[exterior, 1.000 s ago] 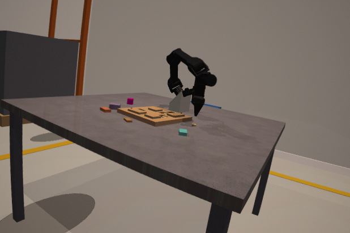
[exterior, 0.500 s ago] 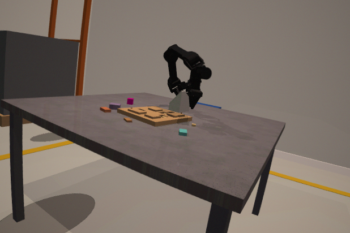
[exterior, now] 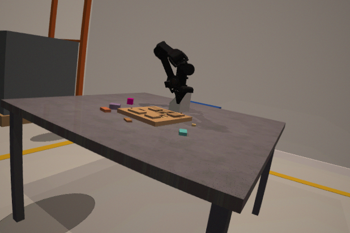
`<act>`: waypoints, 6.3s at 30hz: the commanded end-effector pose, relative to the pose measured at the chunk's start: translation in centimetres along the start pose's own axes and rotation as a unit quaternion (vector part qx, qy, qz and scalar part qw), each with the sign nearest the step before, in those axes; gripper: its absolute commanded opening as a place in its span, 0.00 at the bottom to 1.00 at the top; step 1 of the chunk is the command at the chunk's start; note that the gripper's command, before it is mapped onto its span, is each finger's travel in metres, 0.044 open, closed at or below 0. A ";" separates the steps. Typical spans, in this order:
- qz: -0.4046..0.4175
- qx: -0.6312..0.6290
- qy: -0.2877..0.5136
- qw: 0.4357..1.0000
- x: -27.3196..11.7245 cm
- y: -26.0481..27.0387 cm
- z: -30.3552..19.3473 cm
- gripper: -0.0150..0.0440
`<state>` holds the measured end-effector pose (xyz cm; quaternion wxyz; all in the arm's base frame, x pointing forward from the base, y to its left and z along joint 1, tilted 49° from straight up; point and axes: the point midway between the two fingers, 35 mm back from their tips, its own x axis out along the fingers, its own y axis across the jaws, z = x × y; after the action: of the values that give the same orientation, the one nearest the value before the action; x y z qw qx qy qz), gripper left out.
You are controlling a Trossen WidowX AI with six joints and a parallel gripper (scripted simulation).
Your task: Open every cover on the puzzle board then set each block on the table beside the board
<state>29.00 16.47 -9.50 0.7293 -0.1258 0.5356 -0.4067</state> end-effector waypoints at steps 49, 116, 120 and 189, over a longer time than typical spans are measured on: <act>-0.011 -0.231 -0.001 0.973 7.1 -9.6 2.3 0.25; -0.010 -0.233 -0.001 0.972 3.4 -9.3 3.0 0.50; -0.011 -0.233 -0.001 0.972 4.6 -9.4 3.0 0.50; -0.011 -0.233 -0.001 0.972 7.6 -9.5 3.0 0.50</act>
<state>28.07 4.45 -7.37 0.6778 -0.2966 0.6124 -0.2786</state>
